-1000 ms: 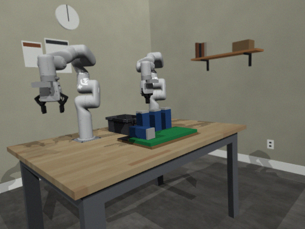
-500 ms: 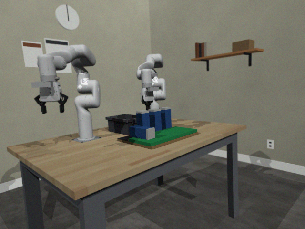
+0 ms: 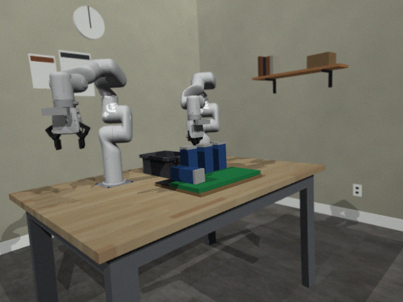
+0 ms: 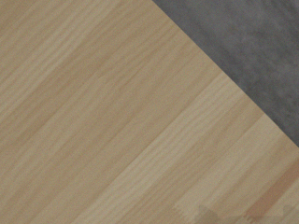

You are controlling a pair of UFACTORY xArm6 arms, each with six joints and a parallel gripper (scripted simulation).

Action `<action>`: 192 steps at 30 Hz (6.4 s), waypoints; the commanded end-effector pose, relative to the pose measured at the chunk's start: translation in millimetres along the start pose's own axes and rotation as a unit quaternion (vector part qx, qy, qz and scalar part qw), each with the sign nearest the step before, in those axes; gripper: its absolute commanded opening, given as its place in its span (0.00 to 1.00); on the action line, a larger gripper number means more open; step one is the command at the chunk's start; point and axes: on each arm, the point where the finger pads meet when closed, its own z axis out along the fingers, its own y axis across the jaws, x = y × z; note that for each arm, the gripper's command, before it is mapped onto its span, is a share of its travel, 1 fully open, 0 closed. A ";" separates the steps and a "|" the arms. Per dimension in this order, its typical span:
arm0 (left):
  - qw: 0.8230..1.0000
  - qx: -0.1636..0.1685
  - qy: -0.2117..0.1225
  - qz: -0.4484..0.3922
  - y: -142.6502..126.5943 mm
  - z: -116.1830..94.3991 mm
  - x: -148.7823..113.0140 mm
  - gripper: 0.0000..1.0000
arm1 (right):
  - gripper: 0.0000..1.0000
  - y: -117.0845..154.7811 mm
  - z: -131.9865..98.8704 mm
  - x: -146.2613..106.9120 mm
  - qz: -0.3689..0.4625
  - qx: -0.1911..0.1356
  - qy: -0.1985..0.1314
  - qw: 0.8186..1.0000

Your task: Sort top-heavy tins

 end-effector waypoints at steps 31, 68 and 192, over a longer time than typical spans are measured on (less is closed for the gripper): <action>1.000 -0.001 0.001 0.000 0.5 -0.9 8.9 0.00 | 1.00 0.1 -1.5 0.9 0.000 0.000 0.002 1.000; 1.000 -0.001 0.002 0.000 1.2 -1.0 24.6 0.00 | 1.00 0.1 -1.5 0.9 0.000 0.000 0.002 1.000; 1.000 -0.002 0.002 -0.001 0.8 -1.1 55.7 0.00 | 1.00 0.1 -1.5 0.9 0.000 0.000 0.002 1.000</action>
